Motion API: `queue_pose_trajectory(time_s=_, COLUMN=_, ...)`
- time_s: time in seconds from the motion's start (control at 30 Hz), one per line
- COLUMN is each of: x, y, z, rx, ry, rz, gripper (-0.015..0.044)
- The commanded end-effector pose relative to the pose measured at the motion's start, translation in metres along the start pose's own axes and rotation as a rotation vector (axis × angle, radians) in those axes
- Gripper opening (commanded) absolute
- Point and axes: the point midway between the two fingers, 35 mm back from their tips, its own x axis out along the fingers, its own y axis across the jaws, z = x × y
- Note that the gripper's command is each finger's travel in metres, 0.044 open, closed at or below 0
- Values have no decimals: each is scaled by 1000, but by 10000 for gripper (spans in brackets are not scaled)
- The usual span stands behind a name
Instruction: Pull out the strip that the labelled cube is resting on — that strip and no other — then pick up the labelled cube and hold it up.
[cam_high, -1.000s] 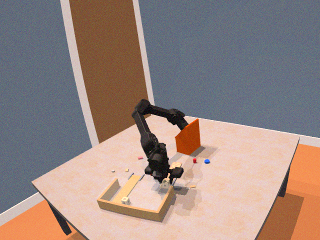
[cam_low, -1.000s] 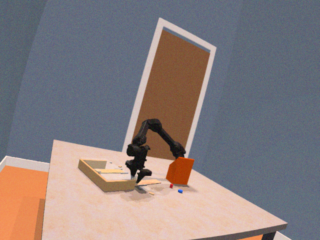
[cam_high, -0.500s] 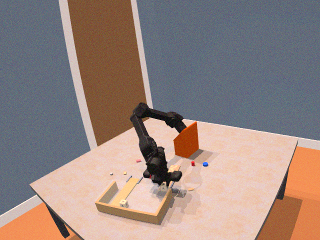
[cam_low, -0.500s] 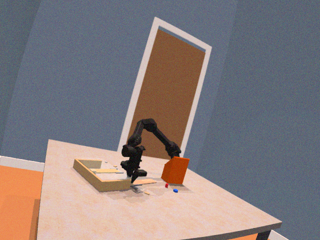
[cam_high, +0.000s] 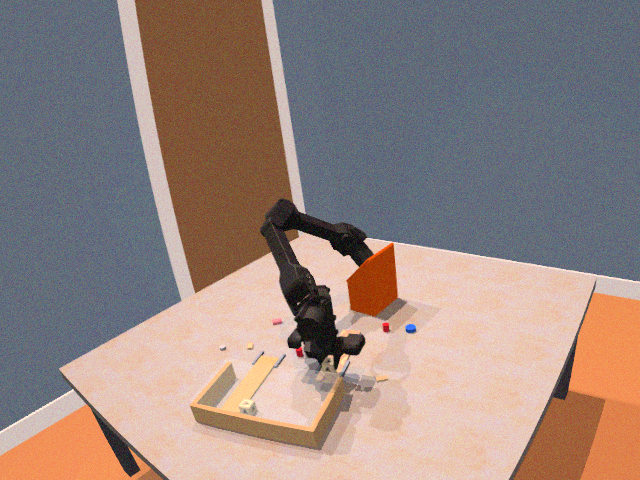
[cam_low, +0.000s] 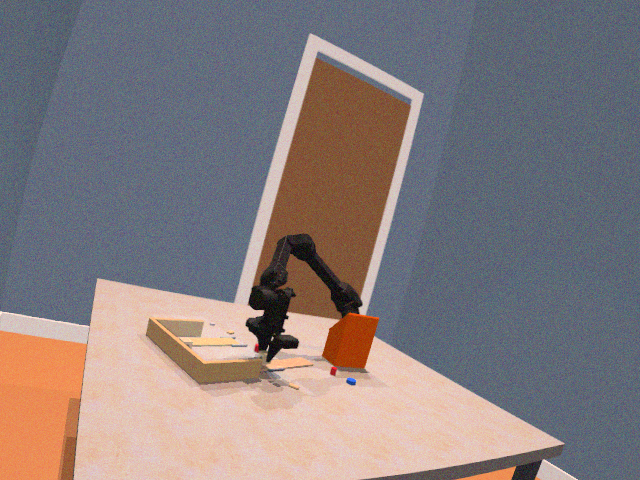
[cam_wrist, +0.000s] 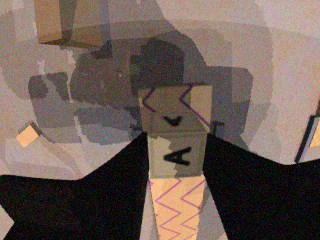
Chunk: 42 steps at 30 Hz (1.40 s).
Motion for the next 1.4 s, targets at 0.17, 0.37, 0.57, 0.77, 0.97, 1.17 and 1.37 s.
queue_pose_trajectory(time_s=0.17, x=-24, y=2, z=-35, rx=-1, ry=4, rz=3, gripper=0)
queue_pose_trajectory(time_s=0.37, x=-29, y=1, z=-46, rx=-2, ry=5, rz=1, gripper=0)
queue_pose_trajectory(time_s=0.57, x=-29, y=1, z=-60, rx=-2, ry=5, rz=2, gripper=0)
queue_pose_trajectory(time_s=0.77, x=-29, y=1, z=-78, rx=-3, ry=6, rz=1, gripper=0)
queue_pose_trajectory(time_s=0.97, x=-47, y=1, z=-78, rx=-3, ry=6, rz=3, gripper=0)
queue_pose_trajectory(time_s=1.17, x=-65, y=1, z=-78, rx=-3, ry=6, rz=3, gripper=0)
queue_pose_trajectory(time_s=1.37, x=-65, y=1, z=-78, rx=-3, ry=6, rz=3, gripper=0)
